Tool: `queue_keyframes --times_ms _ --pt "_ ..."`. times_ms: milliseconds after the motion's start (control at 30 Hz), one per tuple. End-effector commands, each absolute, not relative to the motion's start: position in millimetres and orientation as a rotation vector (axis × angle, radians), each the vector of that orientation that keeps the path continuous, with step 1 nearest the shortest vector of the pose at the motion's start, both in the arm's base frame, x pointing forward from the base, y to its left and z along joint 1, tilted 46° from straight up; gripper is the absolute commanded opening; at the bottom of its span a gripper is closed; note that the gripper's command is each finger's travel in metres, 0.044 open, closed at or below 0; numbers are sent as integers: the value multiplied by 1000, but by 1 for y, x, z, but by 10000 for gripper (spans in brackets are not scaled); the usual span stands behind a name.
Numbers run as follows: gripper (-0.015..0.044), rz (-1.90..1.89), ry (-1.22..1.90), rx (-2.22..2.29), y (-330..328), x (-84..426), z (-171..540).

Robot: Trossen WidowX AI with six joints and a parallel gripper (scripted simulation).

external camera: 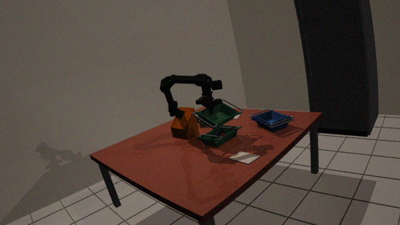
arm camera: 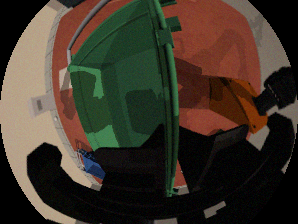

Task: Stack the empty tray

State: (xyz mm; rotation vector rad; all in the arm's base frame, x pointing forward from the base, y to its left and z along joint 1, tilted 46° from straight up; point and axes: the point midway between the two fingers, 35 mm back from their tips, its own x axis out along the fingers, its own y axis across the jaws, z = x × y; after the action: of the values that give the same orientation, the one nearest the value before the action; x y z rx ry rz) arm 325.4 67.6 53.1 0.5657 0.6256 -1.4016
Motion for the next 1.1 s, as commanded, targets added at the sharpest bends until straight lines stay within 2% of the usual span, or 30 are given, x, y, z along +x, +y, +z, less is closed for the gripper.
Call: queue_keyframes --times_ms 0,1067 --pt "0 -1386 620 567 71 327 54" --pt "0 -1385 621 567 41 332 24"
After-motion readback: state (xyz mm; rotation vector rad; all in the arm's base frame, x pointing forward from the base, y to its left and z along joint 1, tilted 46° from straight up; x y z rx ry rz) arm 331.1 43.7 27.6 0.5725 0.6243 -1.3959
